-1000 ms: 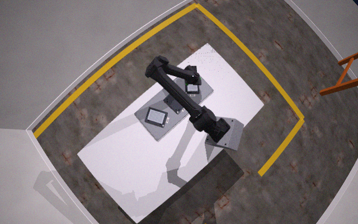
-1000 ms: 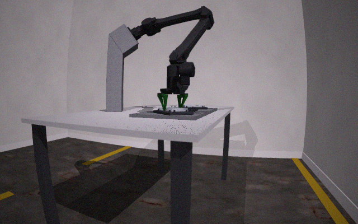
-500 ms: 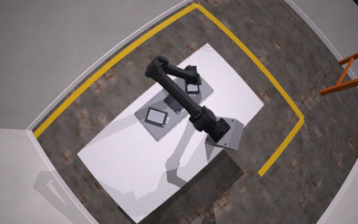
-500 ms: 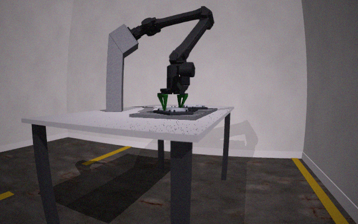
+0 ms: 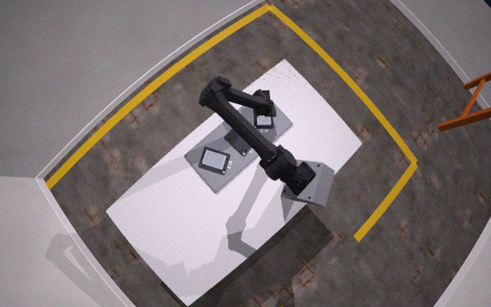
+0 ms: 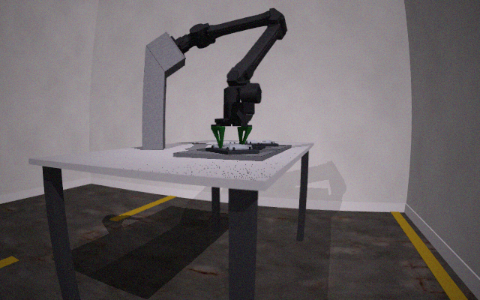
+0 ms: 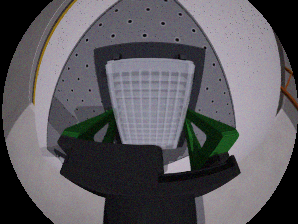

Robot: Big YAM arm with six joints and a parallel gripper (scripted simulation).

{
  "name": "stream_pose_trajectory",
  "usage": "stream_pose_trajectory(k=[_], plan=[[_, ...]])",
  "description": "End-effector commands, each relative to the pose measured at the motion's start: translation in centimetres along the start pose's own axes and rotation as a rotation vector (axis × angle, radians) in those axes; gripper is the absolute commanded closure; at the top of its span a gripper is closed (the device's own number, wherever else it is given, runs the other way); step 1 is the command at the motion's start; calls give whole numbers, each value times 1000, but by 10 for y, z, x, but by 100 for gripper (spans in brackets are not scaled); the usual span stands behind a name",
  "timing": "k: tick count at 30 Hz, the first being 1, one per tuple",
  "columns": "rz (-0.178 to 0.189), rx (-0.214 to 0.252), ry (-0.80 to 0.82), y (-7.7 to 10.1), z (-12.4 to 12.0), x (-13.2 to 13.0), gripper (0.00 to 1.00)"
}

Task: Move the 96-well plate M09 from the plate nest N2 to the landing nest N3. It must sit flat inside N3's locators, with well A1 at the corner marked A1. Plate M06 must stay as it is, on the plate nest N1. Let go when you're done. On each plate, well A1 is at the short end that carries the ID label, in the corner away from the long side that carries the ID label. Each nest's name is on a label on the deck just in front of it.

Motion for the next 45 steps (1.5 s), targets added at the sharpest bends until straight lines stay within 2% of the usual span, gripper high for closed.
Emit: stream_pose_trajectory(k=[1,2,3,5,15,18,32,34,35,38,45], plan=[[-3,-9,-11,4,2,-2,100],[-1,-6,-18,4,0,1,100],[-4,-14,-25,13,3,0,100],[-10,-17,-35,21,6,-5,100],[-8,-16,-13,36,5,-4,100],[-11,-8,-16,35,1,-6,100],[-9,-19,-13,62,5,-4,100],[-9,-19,-13,62,5,-4,100],[3,12,5,51,-6,7,100],[-8,-19,-13,68,5,-4,100],[-5,-12,-7,77,3,0,100]])
Point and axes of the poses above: the point where the finger pads meet when closed, its own y axis back along the fingers, its own x axis across the jaws, z = x × y, the point moved 7 cm from there along y, back along the fingers, and after that the axes turned 6 degrees about y, right-handed, at the moved point
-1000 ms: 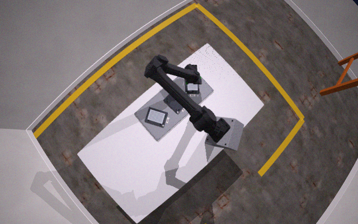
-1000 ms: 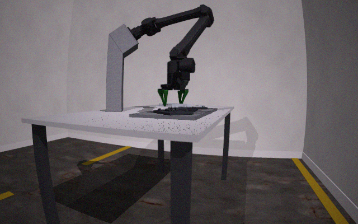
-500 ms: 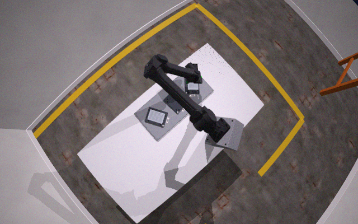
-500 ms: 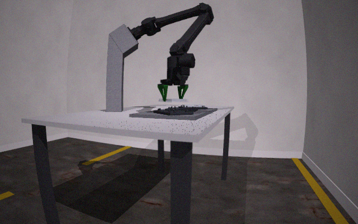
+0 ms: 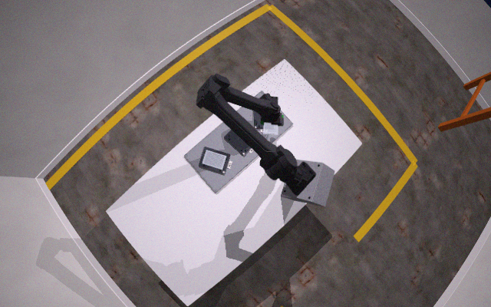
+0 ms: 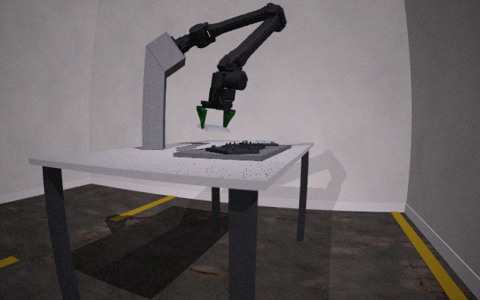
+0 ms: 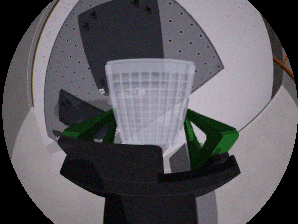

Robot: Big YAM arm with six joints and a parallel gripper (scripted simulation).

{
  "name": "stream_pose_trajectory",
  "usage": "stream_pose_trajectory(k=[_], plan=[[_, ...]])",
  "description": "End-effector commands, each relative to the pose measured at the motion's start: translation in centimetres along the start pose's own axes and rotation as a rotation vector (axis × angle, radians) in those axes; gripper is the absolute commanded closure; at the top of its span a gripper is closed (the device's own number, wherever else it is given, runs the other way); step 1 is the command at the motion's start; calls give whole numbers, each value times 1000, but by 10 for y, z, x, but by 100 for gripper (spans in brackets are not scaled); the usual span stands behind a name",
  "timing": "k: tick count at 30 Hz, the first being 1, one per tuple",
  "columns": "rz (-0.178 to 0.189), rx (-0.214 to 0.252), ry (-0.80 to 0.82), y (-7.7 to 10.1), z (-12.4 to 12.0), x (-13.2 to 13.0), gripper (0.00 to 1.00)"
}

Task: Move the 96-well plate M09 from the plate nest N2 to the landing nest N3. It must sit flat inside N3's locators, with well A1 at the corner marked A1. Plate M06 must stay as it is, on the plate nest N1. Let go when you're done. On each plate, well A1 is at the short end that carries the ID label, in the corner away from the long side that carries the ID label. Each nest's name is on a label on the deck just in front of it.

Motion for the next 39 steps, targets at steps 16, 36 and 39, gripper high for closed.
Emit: stream_pose_trajectory(k=[16,36,39], plan=[[35,-162,109,33,66,25,100],[28,-168,343,31,48,49,100],[23,-169,409,30,43,54,100]])
Point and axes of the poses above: the point where the finger pads meet when closed, its own y axis back along the fingers, its own x axis across the jaws, z = x × y, the point moved 7 cm from there along y, back along the fingers, and after that the axes turned 6 degrees about y, right-handed, at the moved point
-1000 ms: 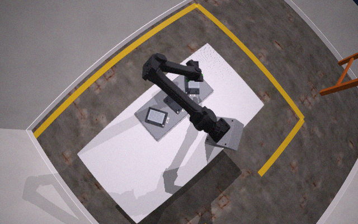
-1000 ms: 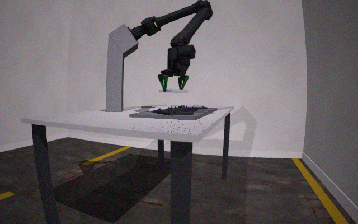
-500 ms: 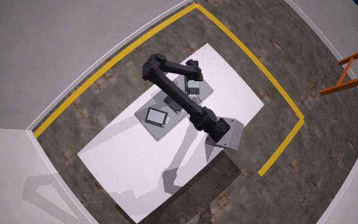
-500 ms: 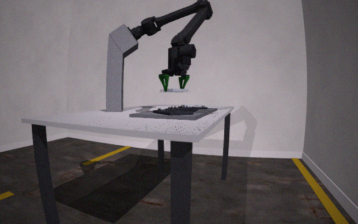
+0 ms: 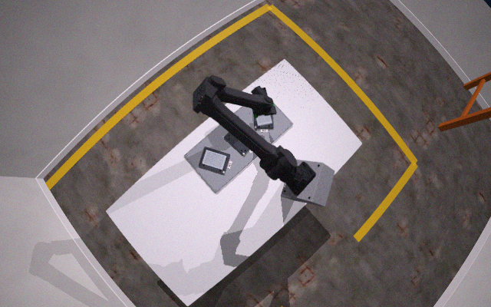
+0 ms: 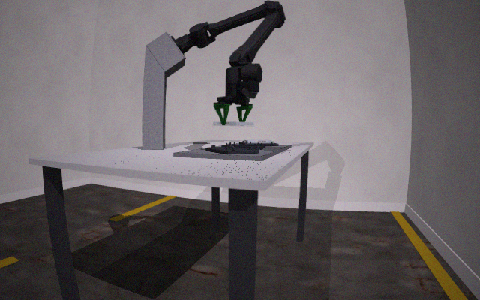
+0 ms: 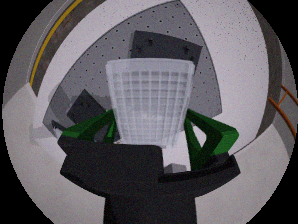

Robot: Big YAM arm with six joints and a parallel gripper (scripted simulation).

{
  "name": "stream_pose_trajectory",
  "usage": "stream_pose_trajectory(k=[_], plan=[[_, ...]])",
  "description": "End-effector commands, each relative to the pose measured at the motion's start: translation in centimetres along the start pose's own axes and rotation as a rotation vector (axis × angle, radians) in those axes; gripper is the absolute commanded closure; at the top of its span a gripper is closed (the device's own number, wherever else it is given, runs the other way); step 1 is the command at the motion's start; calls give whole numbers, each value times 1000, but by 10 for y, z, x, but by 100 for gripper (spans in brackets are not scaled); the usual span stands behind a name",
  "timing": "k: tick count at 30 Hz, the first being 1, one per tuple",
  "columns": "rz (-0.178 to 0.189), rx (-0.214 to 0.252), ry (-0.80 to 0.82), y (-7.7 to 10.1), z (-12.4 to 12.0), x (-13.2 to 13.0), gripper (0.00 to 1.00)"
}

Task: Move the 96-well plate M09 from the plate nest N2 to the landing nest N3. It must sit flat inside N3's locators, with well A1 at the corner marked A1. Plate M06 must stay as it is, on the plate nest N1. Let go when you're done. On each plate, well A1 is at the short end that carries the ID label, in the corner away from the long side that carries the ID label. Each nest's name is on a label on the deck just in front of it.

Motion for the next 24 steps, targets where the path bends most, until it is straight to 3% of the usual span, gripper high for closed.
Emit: stream_pose_trajectory(k=[1,16,24], plan=[[5,-19,121,6,2,11,100],[3,-19,618,6,-24,54,100],[3,-18,641,7,-34,71,100]])
Point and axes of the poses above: the point where the finger pads meet when closed, its own y axis back along the fingers, its own x axis across the jaws, z = x × y, the point moved 7 cm from there along y, back along the fingers, and after that the axes turned 6 degrees about y, right-handed, at the moved point
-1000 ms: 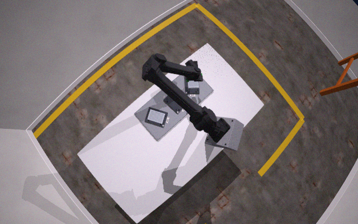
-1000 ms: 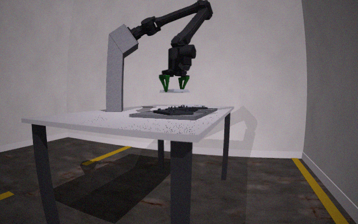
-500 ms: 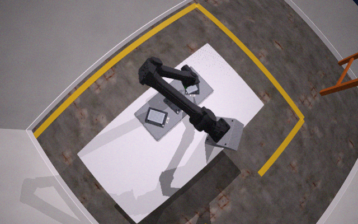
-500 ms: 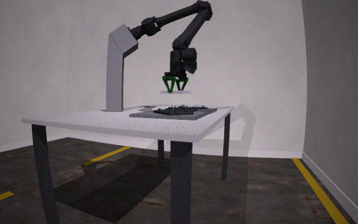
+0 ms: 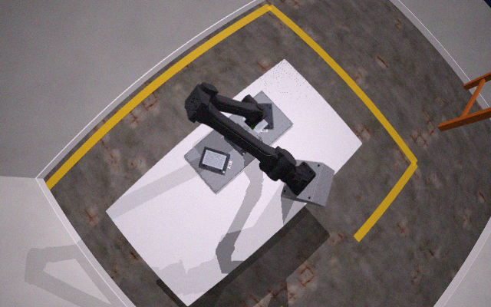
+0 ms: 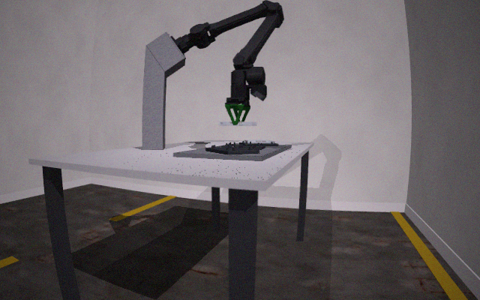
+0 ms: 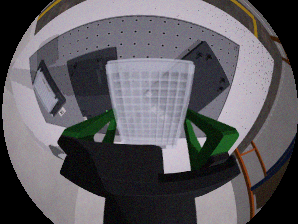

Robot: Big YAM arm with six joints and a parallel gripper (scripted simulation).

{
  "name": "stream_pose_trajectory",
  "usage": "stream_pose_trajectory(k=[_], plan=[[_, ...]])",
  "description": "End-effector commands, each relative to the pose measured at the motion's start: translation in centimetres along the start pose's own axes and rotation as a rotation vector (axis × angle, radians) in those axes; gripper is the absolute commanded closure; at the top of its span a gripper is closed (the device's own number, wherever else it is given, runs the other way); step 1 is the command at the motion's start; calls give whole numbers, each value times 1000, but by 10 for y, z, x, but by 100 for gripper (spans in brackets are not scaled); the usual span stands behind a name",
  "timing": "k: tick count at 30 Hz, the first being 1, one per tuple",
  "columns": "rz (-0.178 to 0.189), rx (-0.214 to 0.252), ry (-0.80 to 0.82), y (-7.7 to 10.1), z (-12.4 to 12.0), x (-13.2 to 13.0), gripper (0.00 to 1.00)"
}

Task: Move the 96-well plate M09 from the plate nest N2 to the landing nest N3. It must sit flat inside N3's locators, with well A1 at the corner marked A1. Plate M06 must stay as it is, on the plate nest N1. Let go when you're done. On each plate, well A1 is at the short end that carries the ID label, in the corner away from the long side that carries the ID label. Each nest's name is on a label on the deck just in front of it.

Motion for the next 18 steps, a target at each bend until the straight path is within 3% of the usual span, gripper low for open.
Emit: stream_pose_trajectory(k=[1,18], plan=[[7,-14,51,5,3,18,100],[8,-14,27,6,6,67,100]])
Point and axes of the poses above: the point where the finger pads meet when closed, its own y axis back along the fingers, its own x axis across the jaws, z = x × y, the point moved 7 cm from there along y, back along the fingers, and after that the axes turned 6 degrees about y, right-handed, at the moved point
